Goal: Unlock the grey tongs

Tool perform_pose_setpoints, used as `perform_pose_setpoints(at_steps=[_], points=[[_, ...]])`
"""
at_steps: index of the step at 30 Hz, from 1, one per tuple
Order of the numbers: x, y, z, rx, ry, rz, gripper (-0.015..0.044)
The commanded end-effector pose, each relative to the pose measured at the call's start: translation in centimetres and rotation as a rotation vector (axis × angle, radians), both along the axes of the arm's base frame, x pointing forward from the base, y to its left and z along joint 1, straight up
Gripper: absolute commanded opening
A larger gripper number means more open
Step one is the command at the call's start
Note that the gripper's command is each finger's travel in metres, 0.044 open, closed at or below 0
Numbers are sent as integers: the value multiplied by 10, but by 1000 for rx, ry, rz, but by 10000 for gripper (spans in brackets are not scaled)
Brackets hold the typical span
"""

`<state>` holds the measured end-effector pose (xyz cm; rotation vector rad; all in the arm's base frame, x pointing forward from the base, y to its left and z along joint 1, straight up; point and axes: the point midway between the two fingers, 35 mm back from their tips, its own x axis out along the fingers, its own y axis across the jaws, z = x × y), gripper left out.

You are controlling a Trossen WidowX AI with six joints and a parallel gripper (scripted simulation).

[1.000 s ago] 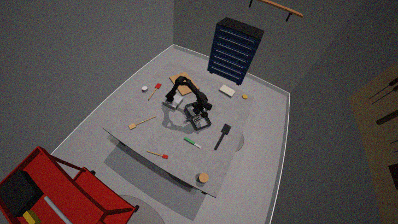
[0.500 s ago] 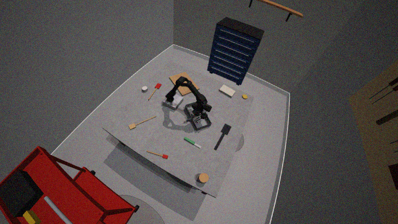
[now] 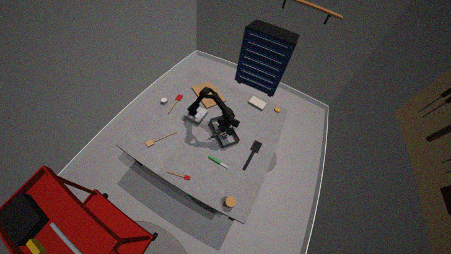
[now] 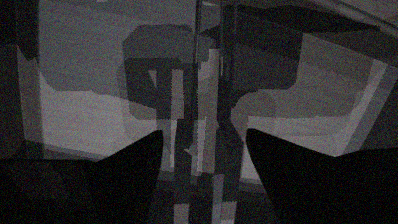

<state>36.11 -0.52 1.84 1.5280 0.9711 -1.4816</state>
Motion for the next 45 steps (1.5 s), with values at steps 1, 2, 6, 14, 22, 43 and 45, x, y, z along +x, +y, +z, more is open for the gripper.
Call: perform_pose_setpoints(at_steps=[1,2,6,14,22,43,45], points=[[0,0,1,0,-1,0,151],[0,0,1,0,-1,0,125],[0,0,1,0,-1,0,98],[0,0,1,0,-1,0,45],[0,0,1,0,-1,0,-87],[-2,0,81,-2,-1,4,-150],[-3,1,76,0,5,20,-150]])
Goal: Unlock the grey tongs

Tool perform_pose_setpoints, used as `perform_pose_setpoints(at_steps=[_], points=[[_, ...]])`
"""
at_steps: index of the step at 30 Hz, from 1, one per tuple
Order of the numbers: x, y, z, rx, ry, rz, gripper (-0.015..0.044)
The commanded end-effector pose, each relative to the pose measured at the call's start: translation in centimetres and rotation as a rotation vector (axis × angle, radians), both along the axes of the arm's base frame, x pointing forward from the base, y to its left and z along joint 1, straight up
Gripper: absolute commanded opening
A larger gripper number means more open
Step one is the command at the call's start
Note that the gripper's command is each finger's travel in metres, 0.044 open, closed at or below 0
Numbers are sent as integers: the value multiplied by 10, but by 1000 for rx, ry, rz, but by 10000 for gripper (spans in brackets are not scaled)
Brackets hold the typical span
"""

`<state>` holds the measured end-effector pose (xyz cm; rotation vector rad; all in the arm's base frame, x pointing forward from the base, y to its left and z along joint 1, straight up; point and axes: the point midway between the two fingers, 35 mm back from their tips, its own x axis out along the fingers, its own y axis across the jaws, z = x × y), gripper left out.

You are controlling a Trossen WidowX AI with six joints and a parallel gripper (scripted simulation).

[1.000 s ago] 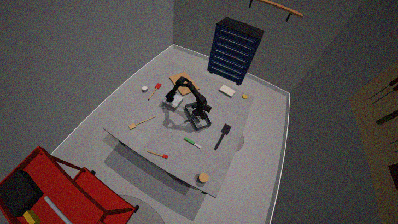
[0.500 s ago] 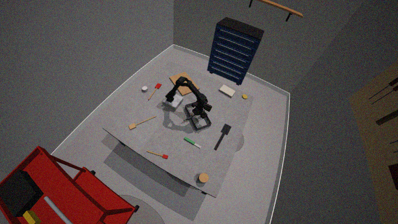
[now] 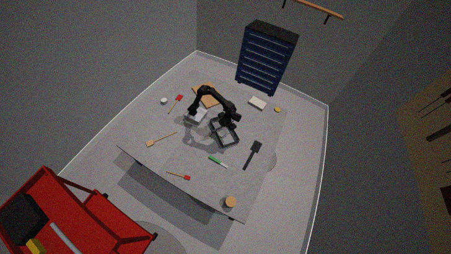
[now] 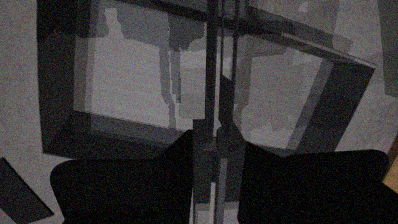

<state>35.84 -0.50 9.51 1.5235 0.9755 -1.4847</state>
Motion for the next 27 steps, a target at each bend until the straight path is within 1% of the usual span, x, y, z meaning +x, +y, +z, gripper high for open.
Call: perform_pose_setpoints(at_steps=[1,27], points=[[0,2,0,-1,0,39,-150],[-2,59,2,-23,-10,1084,-150]])
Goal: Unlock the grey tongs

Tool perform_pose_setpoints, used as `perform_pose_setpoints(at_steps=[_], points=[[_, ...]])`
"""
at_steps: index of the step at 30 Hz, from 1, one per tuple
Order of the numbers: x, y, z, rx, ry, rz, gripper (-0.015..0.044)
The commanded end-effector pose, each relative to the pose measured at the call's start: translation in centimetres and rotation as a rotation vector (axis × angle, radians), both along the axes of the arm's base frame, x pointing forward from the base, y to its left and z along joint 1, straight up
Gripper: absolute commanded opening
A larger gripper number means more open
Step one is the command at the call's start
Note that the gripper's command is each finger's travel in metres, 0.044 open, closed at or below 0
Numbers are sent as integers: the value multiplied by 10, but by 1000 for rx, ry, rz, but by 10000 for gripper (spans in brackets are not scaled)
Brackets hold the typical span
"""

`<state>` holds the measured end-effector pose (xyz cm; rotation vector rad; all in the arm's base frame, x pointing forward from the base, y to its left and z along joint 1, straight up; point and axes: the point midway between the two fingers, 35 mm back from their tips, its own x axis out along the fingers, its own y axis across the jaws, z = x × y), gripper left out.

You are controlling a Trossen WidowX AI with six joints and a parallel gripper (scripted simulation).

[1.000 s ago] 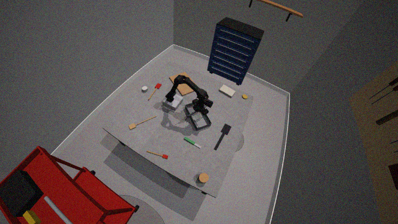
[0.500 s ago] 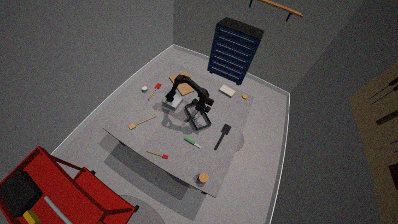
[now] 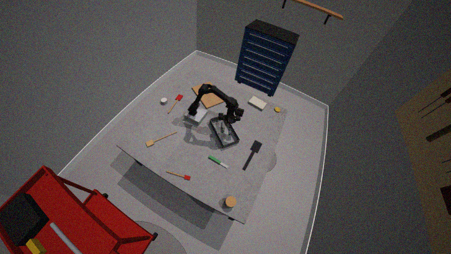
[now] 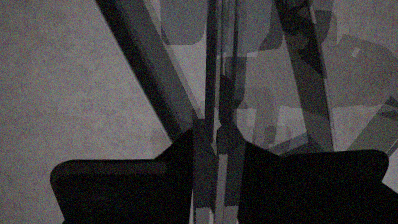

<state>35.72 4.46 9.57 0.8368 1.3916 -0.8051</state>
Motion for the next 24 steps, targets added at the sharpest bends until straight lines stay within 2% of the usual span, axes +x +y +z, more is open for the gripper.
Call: perform_pose_setpoints(at_steps=[1,24], points=[[-1,11,1,-4,-3,199,-150],[-10,61,2,-25,-15,1139,-150]])
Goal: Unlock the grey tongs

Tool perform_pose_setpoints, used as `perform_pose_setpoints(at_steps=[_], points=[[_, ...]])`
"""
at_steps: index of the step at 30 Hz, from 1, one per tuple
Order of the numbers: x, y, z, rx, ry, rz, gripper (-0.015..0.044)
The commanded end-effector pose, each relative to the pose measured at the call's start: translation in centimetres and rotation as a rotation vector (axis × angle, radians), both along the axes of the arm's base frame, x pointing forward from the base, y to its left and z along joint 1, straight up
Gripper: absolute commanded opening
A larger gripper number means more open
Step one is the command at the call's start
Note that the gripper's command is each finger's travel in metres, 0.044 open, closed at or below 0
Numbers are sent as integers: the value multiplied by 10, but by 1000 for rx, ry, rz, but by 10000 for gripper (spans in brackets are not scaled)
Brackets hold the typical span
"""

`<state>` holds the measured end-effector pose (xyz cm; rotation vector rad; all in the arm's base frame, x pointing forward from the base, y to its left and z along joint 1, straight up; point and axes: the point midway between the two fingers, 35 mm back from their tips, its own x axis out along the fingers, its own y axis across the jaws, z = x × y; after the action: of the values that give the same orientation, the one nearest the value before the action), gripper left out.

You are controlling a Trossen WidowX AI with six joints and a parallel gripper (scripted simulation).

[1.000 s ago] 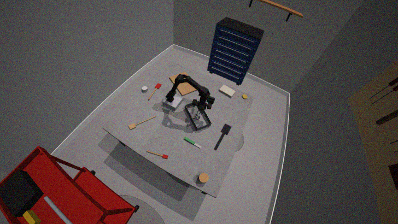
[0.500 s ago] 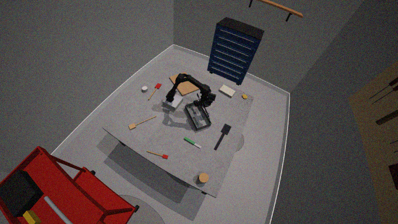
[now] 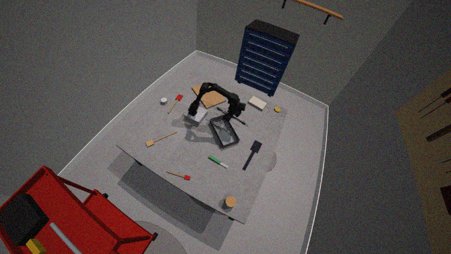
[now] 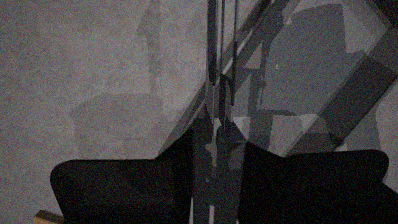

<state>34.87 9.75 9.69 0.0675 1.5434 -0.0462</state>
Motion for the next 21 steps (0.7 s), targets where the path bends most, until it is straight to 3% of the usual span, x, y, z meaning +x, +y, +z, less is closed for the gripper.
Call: perform_pose_setpoints(at_steps=[1,21], points=[[-2,10,1,-4,-4,195,-150],[-16,52,2,-23,-15,1007,-150]])
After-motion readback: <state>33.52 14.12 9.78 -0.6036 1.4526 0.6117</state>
